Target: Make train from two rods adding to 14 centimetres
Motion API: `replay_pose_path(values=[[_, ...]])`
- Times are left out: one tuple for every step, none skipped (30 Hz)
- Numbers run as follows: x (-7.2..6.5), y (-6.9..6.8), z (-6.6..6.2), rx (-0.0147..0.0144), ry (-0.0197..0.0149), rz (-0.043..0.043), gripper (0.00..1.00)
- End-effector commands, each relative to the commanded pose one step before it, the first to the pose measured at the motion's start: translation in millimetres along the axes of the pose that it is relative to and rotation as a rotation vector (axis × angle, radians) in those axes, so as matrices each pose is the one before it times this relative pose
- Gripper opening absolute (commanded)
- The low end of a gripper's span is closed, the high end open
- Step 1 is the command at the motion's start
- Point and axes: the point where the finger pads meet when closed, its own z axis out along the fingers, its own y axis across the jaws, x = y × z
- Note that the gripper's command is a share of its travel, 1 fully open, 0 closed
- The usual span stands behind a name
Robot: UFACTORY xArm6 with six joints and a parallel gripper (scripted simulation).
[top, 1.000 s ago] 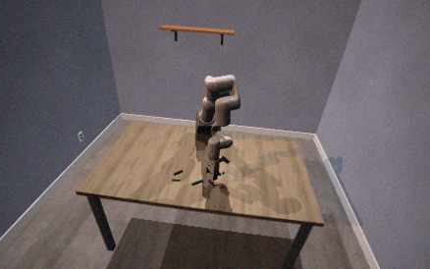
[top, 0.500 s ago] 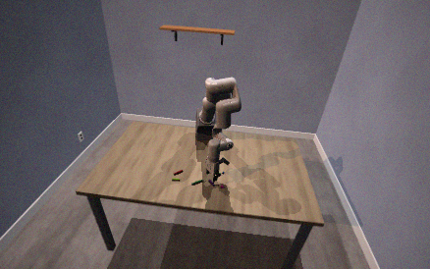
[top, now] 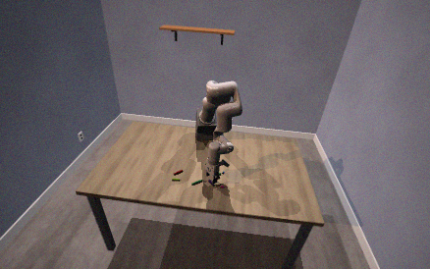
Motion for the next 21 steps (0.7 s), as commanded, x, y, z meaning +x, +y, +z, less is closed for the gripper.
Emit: replay_pose_path(values=[[-0.35, 0.75, 6.14, -0.0504, -0.01076, -0.00031, 0.84], [-0.01, 0.0, 1.31, -0.00004, -0.00005, 0.0, 0.84], [0.01, -0.02, 1.35, -0.00001, 0.0, 0.0, 0.84], [0.02, -0.04, 1.34, 0.00002, 0.00004, 0.0, 0.84], [0.0, -0.02, 1.21, -0.00001, -0.00001, 0.0, 0.84], [-0.01, 0.0, 1.07, -0.00002, -0.00004, 0.0, 0.84], [0.0, -0.02, 1.04, 0.0, 0.0, 0.0, 0.84], [0.01, -0.02, 0.98, 0.00001, 0.00003, 0.0, 0.84], [0.01, -0.02, 0.83, 0.0, 0.00001, 0.0, 0.84], [0.0, -0.01, 0.68, 0.0, -0.00001, 0.0, 0.84], [0.0, 0.0, 0.0, 0.0, 0.0, 0.0, 0.84], [0.0, 0.0, 0.0, 0.0, 0.0, 0.0, 0.84], [0.0, -0.01, 0.55, 0.0, -0.00001, 0.0, 0.84], [0.0, 0.0, 0.43, 0.0, -0.00002, 0.0, 0.84], [0.0, 0.0, 0.31, 0.0, -0.00001, 0.0, 0.84], [0.0, 0.0, 0.22, 0.0, -0.00001, 0.0, 0.84], [0.0, 0.0, 0.14, 0.0, -0.00001, 0.0, 0.84], [0.0, 0.0, 0.07, 0.0, 0.0, 0.0, 0.84], [0.0, 0.0, 0.03, 0.0, 0.0, 0.0, 0.84], [0.0, 0.0, 0.0, 0.0, 0.0, 0.0, 0.84], [0.0, 0.0, 0.0, 0.0, 0.0, 0.0, 0.84]])
